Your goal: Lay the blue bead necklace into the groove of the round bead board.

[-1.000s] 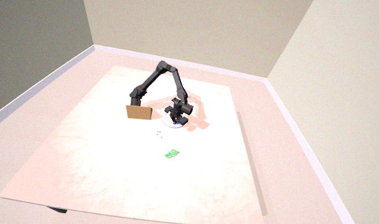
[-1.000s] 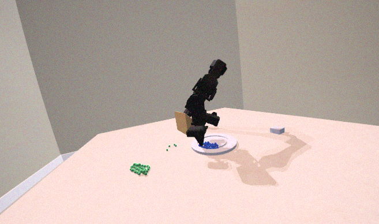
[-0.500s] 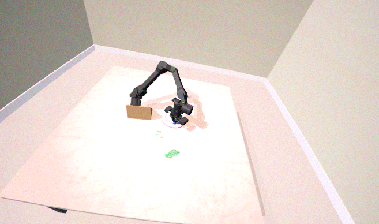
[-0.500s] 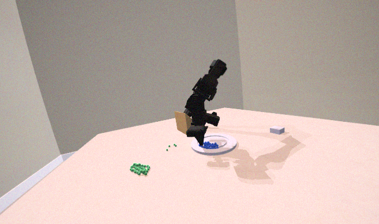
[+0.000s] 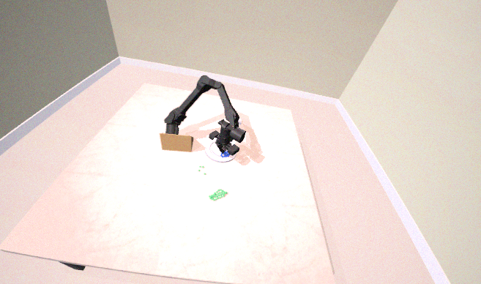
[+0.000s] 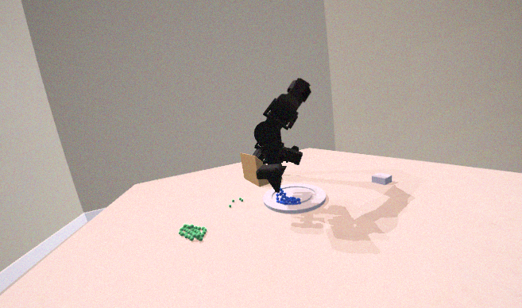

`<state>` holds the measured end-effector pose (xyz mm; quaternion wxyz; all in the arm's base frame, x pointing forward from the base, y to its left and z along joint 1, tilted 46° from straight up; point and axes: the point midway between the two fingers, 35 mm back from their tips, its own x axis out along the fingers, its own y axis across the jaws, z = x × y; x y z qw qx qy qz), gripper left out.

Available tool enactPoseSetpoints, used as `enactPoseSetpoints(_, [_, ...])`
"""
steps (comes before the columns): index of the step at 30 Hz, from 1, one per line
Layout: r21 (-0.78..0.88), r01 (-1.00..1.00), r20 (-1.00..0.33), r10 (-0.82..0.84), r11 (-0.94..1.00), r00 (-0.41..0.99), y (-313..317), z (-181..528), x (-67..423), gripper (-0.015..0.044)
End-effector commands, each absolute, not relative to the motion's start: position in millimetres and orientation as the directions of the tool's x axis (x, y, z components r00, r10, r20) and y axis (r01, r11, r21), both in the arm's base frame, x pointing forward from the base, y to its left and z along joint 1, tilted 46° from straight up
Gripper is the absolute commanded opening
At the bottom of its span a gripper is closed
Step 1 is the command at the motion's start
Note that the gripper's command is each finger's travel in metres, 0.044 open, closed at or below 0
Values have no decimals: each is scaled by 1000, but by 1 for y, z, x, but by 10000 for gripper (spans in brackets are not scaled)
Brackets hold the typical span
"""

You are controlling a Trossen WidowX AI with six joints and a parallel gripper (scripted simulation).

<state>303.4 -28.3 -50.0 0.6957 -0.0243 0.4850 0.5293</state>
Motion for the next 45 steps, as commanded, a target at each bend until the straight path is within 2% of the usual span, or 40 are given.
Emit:
enactPoseSetpoints(1, [479,-760,-702,711,439,-32,-22,-41,301,0])
enactPoseSetpoints(28, [483,-759,-699,715,437,-34,33,15,268,0])
enactPoseSetpoints(45, [484,-759,-698,715,436,-34,50,1,266,0])
